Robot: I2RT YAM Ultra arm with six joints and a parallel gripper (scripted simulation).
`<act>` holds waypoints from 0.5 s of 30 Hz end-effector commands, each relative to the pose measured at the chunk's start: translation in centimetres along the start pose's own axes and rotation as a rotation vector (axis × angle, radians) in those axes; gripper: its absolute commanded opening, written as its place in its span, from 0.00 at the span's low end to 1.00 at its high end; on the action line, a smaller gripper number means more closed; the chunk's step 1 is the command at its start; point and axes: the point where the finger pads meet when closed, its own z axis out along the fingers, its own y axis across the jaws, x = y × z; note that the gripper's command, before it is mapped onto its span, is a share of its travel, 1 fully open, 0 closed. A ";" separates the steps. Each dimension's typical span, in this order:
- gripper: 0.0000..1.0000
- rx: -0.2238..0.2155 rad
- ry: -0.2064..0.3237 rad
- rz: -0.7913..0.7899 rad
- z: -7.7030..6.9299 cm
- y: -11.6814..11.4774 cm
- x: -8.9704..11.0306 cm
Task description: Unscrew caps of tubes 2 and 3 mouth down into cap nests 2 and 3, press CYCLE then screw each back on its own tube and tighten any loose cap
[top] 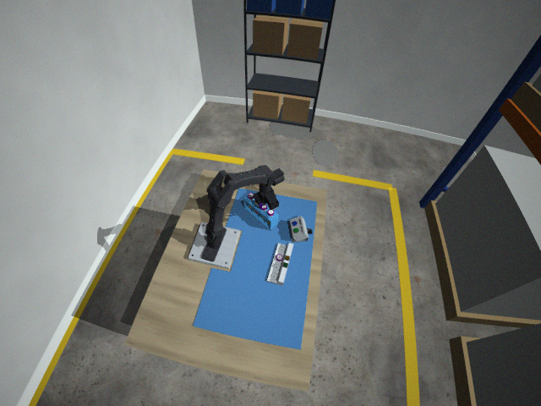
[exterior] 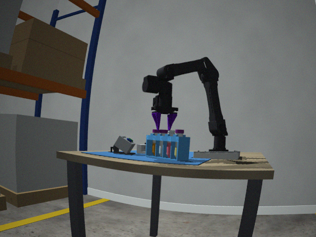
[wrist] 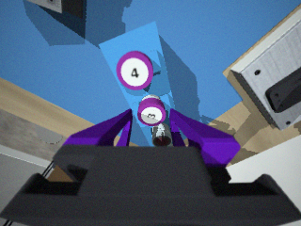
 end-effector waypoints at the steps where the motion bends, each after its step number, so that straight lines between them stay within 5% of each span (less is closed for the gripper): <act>1: 0.49 -0.014 -0.004 0.001 -0.2 0.2 -0.1; 15: 0.49 -0.014 -0.004 0.001 0.4 0.2 -0.1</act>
